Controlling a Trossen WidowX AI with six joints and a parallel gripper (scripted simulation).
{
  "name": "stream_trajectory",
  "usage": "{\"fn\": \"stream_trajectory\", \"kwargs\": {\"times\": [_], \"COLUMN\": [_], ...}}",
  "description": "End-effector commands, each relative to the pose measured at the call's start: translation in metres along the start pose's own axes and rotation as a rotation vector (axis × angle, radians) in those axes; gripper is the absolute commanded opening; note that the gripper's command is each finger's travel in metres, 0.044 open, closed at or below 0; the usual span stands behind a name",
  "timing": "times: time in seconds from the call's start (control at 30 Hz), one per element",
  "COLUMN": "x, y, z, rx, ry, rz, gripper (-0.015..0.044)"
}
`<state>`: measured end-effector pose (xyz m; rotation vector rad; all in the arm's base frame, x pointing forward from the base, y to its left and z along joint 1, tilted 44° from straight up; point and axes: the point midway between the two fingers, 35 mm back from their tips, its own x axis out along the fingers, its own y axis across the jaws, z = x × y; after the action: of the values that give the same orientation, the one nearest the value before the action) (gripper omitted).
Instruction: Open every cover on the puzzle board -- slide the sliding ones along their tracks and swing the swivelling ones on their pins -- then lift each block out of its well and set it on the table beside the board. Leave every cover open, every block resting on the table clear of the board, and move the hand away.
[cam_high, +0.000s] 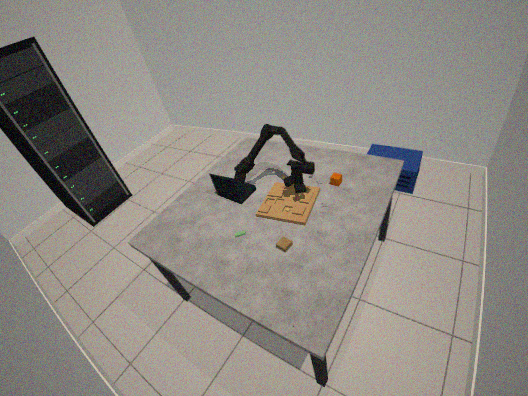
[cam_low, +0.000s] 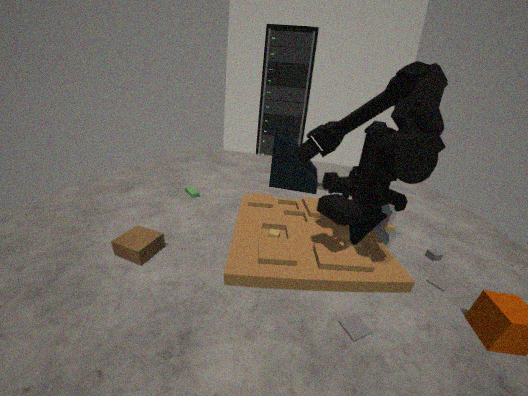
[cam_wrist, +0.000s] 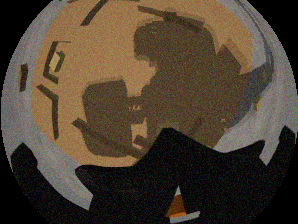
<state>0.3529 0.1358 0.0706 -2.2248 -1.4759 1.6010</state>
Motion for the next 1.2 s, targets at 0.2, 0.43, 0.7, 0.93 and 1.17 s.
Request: {"fn": "stream_trajectory", "kwargs": {"times": [0.2,0.43,0.7,0.93,1.17], "x": [0.0017,0.0017,0.0017,0.0017,-0.0010], "y": [-0.0009,-0.0009,-0.0009,-0.0009,0.0002], "z": [0.0022,0.0022,0.0022,0.0022,0.0012], "rx": [0.003,0.003,0.003,0.003,0.003], "ry": [-0.004,-0.004,-0.004,-0.004,-0.001], "rz": [-0.004,-0.004,-0.004,-0.004,-0.001], "gripper": [0.0000,0.0000,0.0000,0.0000,0.0000]}}
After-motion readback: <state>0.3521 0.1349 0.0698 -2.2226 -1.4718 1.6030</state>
